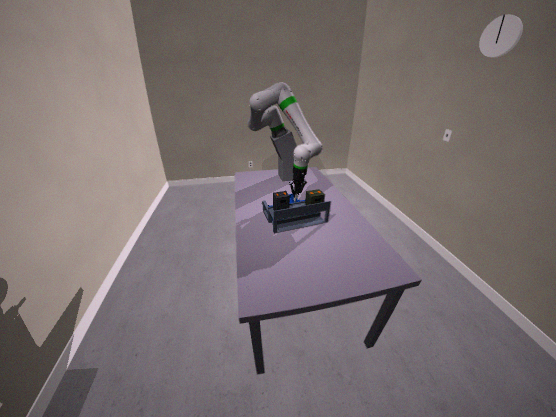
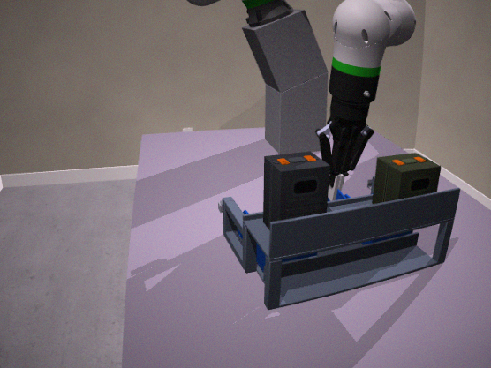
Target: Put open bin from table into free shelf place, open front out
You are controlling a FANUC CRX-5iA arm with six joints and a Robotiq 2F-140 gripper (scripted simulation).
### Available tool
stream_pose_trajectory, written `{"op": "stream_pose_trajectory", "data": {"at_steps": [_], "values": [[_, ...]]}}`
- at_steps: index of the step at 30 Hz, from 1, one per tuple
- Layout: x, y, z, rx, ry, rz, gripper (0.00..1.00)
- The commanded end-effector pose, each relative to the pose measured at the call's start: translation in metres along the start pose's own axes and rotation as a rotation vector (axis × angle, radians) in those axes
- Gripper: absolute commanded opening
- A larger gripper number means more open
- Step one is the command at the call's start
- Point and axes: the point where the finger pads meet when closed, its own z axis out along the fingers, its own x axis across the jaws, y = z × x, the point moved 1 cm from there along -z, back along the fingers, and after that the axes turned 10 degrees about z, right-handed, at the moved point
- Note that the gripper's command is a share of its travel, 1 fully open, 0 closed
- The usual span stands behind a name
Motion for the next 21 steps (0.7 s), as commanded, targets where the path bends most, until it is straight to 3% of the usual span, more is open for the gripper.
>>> {"op": "stream_pose_trajectory", "data": {"at_steps": [1,21], "values": [[-0.0004,-0.0023,-0.0003,0.005,-0.001,0.0,0.0],[-0.0018,-0.0101,-0.0008,0.022,-0.004,0.0,0.0]]}}
